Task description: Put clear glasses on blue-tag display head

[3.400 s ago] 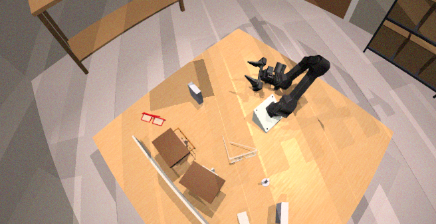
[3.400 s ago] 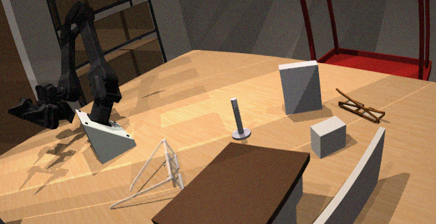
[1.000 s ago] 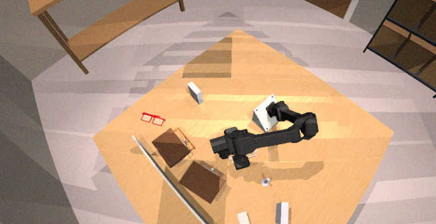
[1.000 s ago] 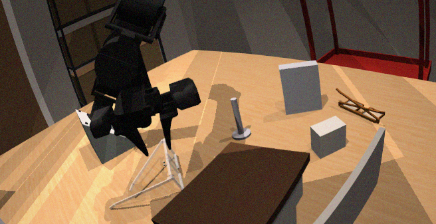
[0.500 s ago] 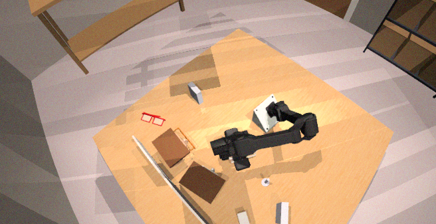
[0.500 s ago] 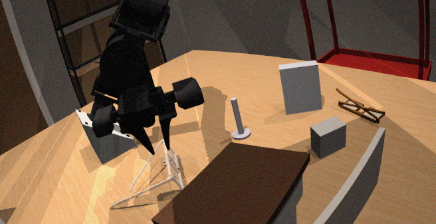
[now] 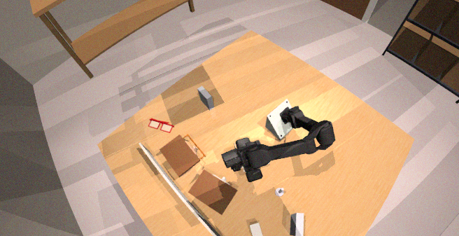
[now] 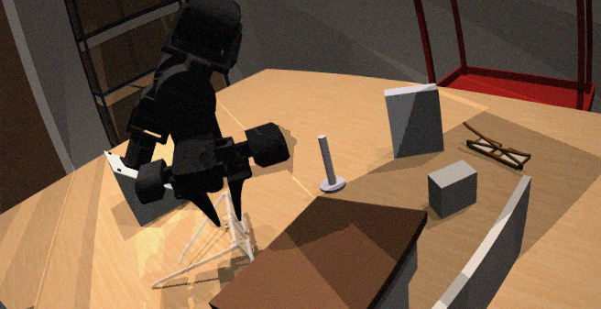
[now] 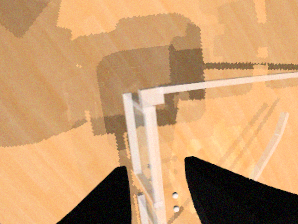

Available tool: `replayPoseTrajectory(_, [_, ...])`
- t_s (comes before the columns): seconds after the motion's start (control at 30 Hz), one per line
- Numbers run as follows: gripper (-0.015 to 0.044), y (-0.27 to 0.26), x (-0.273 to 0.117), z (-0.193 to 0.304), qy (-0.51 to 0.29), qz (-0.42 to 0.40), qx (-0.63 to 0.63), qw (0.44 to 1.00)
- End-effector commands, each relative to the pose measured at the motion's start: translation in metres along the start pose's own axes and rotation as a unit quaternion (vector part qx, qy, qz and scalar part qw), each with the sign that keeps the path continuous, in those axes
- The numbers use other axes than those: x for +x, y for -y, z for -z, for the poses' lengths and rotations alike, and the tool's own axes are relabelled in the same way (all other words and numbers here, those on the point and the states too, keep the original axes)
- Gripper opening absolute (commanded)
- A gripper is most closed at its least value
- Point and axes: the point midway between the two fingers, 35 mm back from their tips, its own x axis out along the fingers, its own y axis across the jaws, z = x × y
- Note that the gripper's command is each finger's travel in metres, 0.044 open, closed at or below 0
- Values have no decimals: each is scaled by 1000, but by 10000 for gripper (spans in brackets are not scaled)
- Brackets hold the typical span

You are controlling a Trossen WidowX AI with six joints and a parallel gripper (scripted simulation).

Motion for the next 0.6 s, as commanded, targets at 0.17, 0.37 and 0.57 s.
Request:
replayPoseTrajectory(0.17, [120, -1, 17, 2, -3, -2, 4, 1000])
replayPoseTrajectory(0.37, [120, -2, 27, 2, -3, -3, 3, 1000])
replayPoseTrajectory(0.57, [120, -3, 37, 3, -4, -4, 3, 1000])
